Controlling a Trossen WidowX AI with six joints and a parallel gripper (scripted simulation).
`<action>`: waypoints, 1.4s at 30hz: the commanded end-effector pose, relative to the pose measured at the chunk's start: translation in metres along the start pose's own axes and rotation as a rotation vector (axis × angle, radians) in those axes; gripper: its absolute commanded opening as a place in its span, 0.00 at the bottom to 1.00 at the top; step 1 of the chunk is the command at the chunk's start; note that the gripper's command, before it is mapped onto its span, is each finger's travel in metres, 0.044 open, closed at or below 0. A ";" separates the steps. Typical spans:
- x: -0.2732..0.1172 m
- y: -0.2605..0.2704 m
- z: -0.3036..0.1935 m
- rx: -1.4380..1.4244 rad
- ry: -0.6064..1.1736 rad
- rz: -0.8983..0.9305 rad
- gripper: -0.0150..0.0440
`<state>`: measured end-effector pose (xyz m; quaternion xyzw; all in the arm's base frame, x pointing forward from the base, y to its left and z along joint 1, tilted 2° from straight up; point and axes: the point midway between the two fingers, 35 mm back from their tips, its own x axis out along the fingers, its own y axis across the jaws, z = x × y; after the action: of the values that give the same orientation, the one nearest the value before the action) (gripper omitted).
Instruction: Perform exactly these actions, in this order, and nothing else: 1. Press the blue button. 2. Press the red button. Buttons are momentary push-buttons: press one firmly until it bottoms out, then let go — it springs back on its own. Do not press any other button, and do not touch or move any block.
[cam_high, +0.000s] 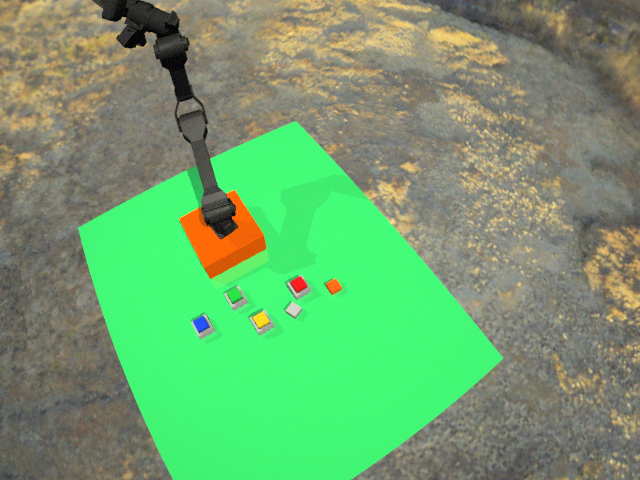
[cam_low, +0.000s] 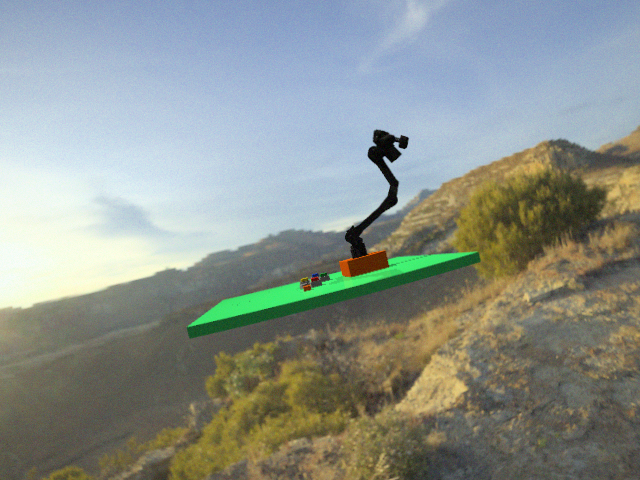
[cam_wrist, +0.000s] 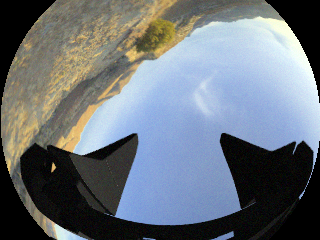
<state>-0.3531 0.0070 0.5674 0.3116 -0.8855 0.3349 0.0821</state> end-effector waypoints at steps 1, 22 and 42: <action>-0.001 -0.001 -0.001 -0.023 0.010 0.000 0.93; -0.205 -0.354 0.002 -1.588 1.022 -0.433 0.93; -0.418 -0.439 0.360 -2.275 2.539 -1.209 0.93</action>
<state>0.2586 -0.2604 0.4363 0.0520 -0.0538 0.4550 -0.8874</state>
